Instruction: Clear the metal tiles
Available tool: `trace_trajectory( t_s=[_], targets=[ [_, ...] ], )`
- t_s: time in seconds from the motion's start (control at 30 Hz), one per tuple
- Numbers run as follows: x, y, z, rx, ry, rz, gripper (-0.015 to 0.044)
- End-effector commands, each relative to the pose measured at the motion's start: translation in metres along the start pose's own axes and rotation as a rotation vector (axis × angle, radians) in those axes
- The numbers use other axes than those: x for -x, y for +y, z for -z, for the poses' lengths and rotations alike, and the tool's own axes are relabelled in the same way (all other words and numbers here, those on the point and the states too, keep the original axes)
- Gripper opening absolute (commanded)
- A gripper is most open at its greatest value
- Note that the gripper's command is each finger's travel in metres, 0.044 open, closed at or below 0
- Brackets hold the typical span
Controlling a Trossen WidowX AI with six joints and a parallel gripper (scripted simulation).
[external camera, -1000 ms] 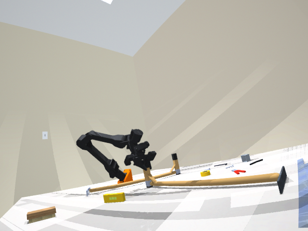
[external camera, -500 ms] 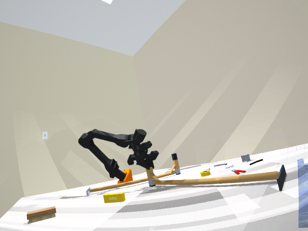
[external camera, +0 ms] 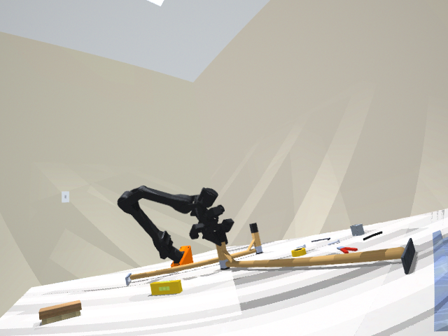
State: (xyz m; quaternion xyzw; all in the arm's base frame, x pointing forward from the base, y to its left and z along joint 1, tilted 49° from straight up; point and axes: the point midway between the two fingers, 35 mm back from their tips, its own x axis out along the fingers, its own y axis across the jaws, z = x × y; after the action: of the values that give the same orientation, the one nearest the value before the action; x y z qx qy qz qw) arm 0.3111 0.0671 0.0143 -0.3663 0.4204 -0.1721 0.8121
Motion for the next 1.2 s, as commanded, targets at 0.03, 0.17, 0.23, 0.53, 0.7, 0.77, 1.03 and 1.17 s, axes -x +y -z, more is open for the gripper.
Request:
trace_trajectory(
  t_s=[0.03, 0.17, 0.23, 0.53, 0.7, 0.77, 1.03, 1.17],
  targets=[
    [0.003, 0.009, -0.002, 0.0, -0.01, -0.002, 0.0],
    [0.003, 0.014, -0.001, 0.0, -0.011, -0.001, 0.0],
    [0.004, 0.016, -0.001, 0.0, -0.012, 0.0, 0.0],
    [0.004, 0.025, 0.001, 0.003, -0.012, -0.001, 0.0],
    [0.003, 0.027, -0.001, 0.004, -0.012, -0.003, 0.0],
    [0.002, 0.028, -0.004, 0.005, -0.011, -0.004, 0.0],
    [-0.005, 0.032, -0.014, 0.008, -0.011, -0.007, 0.0],
    [-0.009, 0.033, -0.019, 0.009, -0.011, -0.009, 0.0]
  ],
)
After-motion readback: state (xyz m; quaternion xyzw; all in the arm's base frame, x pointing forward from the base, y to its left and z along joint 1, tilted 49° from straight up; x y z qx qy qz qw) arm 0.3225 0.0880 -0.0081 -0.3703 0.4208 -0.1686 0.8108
